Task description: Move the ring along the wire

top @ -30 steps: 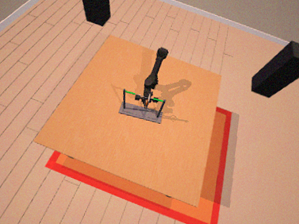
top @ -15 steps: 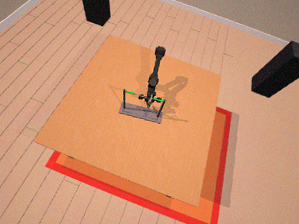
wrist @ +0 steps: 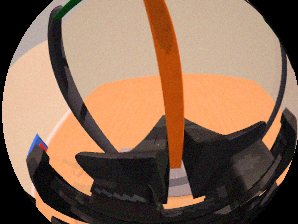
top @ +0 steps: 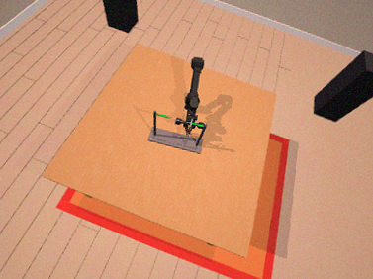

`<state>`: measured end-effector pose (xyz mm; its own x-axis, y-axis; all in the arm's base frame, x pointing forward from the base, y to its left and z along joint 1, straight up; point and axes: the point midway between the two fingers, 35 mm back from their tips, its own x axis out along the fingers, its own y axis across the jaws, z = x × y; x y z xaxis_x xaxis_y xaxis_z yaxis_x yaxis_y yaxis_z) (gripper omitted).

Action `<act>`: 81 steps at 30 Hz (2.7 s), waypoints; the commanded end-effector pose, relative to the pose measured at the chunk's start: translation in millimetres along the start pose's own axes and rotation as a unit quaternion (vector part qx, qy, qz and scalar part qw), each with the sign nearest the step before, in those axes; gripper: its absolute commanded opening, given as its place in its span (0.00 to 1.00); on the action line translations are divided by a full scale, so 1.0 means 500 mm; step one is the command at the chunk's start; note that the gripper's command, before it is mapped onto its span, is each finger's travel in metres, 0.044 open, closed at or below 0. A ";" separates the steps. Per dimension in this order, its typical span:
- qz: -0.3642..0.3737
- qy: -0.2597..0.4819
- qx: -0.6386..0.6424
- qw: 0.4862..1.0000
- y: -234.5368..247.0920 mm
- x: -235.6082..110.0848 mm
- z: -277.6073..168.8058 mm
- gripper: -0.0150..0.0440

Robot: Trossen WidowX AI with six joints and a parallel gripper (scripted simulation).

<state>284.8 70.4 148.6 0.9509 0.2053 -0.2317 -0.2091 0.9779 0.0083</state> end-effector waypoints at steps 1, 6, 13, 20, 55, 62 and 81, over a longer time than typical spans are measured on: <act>0.000 -0.003 0.004 1.000 0.006 0.001 0.004 0.00; 0.001 -0.003 0.004 1.000 0.017 0.002 0.004 0.00; 0.004 -0.004 0.004 1.000 0.031 0.003 0.005 0.00; 0.005 -0.004 0.004 1.000 0.037 0.006 0.000 0.00; 0.005 -0.004 0.004 1.000 0.038 0.013 -0.031 0.00; 0.005 -0.004 0.004 1.000 0.038 0.013 -0.031 0.00; 0.005 -0.004 0.004 1.000 0.038 0.013 -0.031 0.00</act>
<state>283.8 90.3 133.3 0.9502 0.2190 -0.2218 -0.2216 0.9750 0.0138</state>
